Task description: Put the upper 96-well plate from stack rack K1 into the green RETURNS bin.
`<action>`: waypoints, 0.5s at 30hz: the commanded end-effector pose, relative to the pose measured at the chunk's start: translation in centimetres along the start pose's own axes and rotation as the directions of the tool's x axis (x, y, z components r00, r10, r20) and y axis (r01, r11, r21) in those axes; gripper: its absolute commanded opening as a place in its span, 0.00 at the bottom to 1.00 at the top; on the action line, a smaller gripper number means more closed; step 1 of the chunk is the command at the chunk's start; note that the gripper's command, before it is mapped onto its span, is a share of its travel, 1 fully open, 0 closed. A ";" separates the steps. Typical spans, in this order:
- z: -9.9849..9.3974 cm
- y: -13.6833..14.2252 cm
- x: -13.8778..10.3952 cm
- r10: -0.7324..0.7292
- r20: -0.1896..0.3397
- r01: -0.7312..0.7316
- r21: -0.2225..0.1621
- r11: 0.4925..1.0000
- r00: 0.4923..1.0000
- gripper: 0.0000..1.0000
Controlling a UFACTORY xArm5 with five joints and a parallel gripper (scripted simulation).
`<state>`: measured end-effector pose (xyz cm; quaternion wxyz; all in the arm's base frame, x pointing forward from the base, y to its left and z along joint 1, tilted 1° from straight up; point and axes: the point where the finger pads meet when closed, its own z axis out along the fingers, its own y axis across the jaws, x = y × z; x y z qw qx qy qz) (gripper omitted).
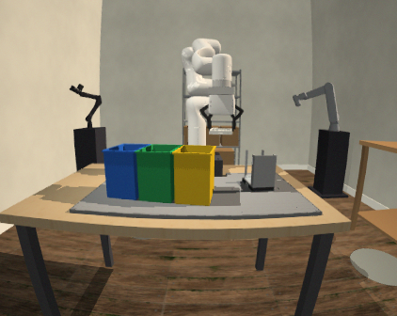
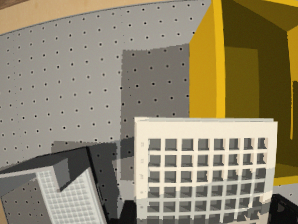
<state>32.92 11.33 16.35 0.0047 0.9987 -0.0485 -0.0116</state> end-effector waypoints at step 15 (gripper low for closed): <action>0.1 5.3 2.4 -0.001 -0.003 0.001 0.005 1.000 1.000 0.00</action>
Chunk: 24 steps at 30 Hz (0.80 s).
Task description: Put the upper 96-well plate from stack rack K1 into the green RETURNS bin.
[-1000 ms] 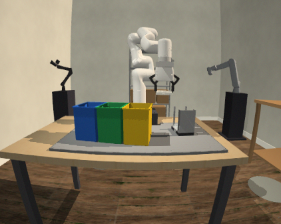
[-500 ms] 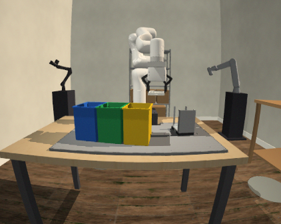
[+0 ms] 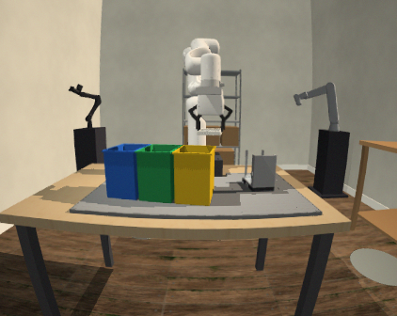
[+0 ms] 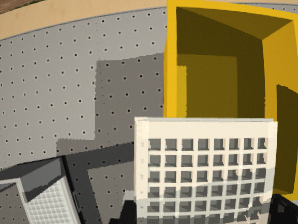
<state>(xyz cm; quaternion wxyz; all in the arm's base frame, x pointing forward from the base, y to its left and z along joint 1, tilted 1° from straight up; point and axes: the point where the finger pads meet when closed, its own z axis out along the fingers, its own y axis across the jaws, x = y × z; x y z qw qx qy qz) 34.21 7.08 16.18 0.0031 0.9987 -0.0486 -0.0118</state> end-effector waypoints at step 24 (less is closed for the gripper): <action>0.2 8.0 3.5 -0.001 -0.004 0.001 0.006 1.000 1.000 0.00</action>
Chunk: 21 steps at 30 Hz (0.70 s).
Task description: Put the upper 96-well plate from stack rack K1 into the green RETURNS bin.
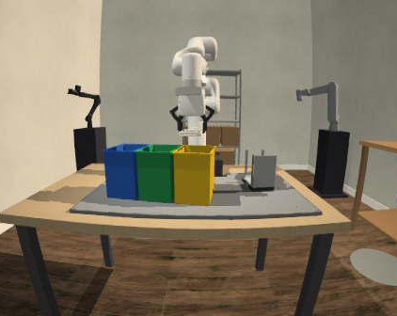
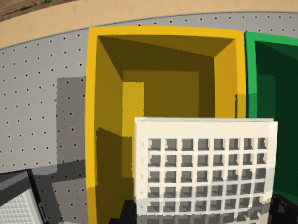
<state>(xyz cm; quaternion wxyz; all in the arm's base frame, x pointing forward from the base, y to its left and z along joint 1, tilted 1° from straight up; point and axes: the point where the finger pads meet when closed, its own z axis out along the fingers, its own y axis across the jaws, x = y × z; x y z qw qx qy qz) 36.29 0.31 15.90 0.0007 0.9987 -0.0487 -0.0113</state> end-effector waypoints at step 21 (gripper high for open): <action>0.1 7.3 3.2 -0.001 -0.006 0.001 0.004 1.000 1.000 0.00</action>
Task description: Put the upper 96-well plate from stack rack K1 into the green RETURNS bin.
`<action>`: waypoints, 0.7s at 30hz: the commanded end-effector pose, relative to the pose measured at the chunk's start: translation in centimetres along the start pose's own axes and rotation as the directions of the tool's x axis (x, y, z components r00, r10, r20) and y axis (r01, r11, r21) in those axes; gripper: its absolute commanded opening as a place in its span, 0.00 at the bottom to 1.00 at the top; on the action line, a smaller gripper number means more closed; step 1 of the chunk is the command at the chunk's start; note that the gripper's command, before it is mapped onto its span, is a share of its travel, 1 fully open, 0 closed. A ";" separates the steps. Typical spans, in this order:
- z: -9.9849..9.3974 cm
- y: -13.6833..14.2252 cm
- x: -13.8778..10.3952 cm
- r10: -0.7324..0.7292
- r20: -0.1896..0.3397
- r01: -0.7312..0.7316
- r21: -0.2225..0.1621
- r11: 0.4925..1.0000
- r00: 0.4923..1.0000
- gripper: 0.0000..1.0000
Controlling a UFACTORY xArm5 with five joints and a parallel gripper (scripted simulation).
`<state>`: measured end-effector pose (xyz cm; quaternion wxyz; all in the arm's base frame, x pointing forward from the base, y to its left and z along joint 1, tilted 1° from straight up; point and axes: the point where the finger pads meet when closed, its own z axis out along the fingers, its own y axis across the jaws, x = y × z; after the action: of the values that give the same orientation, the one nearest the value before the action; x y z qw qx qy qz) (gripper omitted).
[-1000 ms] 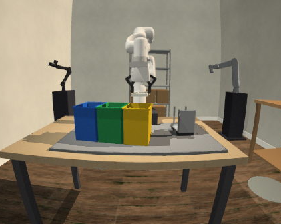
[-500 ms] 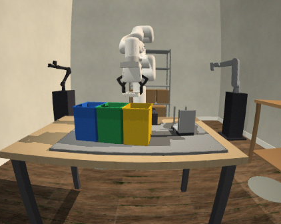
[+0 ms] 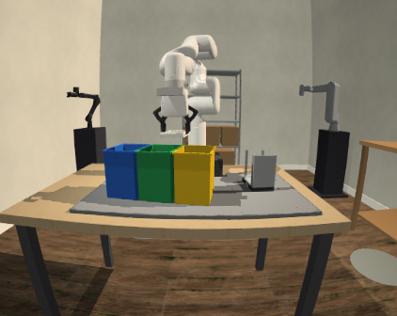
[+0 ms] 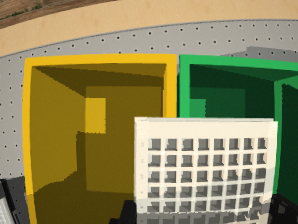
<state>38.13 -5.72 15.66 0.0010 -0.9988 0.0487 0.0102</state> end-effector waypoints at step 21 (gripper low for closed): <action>0.1 5.4 2.4 -0.001 -0.005 0.001 0.002 1.000 1.000 0.00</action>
<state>39.78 -11.01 15.42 0.0021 -0.9988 0.0486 0.0093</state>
